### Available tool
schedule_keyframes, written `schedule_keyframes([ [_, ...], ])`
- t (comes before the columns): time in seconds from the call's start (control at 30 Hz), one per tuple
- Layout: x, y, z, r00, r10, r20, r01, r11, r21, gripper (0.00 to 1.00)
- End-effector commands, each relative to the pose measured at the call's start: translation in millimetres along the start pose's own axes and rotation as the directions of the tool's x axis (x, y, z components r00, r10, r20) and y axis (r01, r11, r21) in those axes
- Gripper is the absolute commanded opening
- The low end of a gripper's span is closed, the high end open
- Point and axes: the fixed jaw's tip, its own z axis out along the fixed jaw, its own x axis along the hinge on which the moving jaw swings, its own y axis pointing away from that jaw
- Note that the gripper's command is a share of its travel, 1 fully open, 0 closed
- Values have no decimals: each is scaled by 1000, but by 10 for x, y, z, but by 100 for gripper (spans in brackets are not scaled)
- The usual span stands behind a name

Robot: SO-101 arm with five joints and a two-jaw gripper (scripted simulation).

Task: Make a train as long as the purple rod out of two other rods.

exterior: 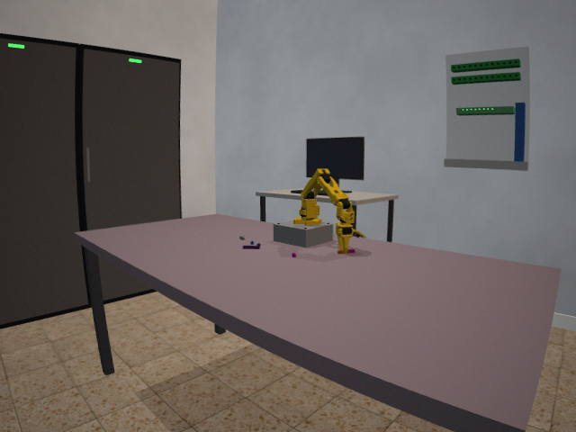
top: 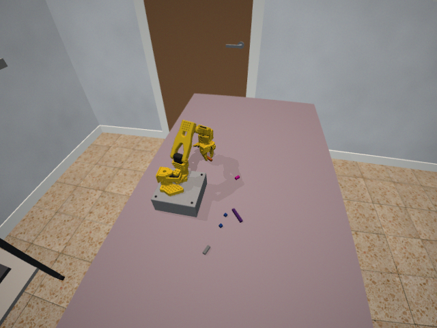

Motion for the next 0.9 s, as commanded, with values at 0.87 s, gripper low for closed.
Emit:
schedule_keyframes([
  [0.87, -24, 3, -205, 1000, 0, 5, 0, 1000, 11, 17],
])
